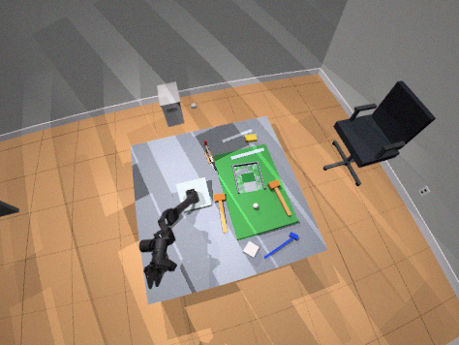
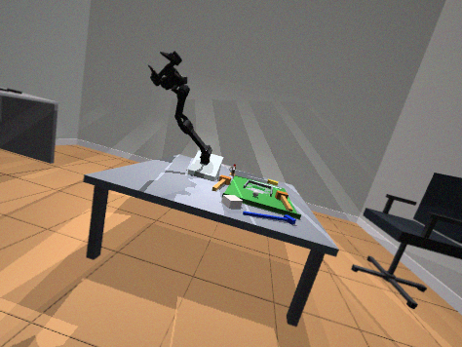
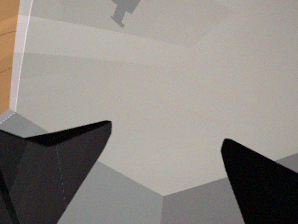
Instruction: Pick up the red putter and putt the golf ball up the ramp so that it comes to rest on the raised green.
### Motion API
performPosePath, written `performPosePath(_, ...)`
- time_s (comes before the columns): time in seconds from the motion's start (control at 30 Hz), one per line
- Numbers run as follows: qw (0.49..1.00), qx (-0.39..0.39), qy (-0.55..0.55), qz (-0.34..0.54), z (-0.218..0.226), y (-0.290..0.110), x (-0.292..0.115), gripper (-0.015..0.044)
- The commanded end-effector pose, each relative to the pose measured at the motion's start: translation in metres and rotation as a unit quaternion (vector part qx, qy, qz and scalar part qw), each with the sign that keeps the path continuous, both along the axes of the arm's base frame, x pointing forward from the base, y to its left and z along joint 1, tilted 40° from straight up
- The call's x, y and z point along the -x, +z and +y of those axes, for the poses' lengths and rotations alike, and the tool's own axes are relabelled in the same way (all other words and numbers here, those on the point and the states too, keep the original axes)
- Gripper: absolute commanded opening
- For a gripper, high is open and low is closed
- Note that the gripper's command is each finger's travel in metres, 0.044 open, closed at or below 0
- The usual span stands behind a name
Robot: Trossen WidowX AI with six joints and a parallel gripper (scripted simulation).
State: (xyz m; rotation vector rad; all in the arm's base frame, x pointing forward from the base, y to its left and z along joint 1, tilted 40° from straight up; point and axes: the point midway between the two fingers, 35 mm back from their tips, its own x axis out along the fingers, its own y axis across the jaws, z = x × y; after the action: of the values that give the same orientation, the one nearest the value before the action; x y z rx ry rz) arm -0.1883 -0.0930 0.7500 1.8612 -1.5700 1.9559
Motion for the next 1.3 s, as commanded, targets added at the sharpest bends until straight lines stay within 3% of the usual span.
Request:
performPosePath(0.0, 1.000, -0.001, 0.000, 0.003, 0.000, 0.000, -0.002, 0.0426)
performPosePath(0.33, 0.985, -0.012, -0.036, 0.168, -0.001, 0.016, -0.113, 0.0440)
performPosePath(0.5, 0.950, 0.007, -0.090, 0.299, 0.008, 0.020, -0.195, 0.0440)
performPosePath(0.8, 0.853, 0.092, -0.166, 0.486, 0.044, -0.001, -0.332, 0.0440)
performPosePath(0.97, 0.774, 0.148, -0.216, 0.577, 0.069, -0.028, -0.406, 0.0440)
performPosePath(1.27, 0.632, 0.268, -0.296, 0.665, 0.120, -0.089, -0.504, 0.0440)
